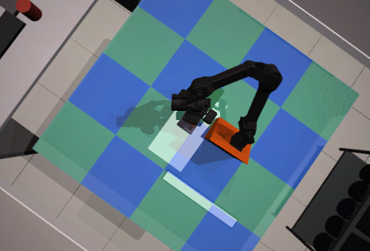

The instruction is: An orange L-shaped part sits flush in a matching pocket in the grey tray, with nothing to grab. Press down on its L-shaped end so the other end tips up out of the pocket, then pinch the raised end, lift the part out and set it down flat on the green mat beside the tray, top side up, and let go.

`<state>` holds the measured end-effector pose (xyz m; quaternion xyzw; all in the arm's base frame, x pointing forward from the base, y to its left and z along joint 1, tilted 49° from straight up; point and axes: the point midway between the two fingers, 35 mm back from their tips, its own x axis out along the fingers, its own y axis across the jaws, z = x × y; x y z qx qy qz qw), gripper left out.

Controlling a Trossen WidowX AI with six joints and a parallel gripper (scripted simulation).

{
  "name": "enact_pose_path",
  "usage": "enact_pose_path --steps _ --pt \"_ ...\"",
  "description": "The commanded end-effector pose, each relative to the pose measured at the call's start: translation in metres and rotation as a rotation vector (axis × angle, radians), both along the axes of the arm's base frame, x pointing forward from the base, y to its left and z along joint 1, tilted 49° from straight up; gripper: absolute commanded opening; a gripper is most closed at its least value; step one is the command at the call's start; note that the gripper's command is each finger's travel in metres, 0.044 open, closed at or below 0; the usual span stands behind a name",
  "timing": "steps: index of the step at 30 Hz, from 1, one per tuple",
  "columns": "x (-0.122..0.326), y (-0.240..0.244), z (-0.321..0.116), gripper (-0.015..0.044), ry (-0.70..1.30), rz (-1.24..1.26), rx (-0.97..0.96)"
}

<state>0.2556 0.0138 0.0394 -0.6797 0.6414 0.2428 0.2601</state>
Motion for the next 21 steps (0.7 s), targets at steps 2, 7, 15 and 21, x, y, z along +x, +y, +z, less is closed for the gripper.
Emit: enact_pose_path --steps 2,7,15,21 --pt "-0.002 -0.013 0.015 0.0 -0.003 0.005 -0.003" --pt "-0.003 -0.027 0.03 0.0 -0.003 0.005 -0.004" --pt "-0.006 -0.053 0.058 0.0 -0.002 0.005 -0.006" --pt "-0.009 -0.072 0.079 0.0 -0.002 0.005 -0.007"
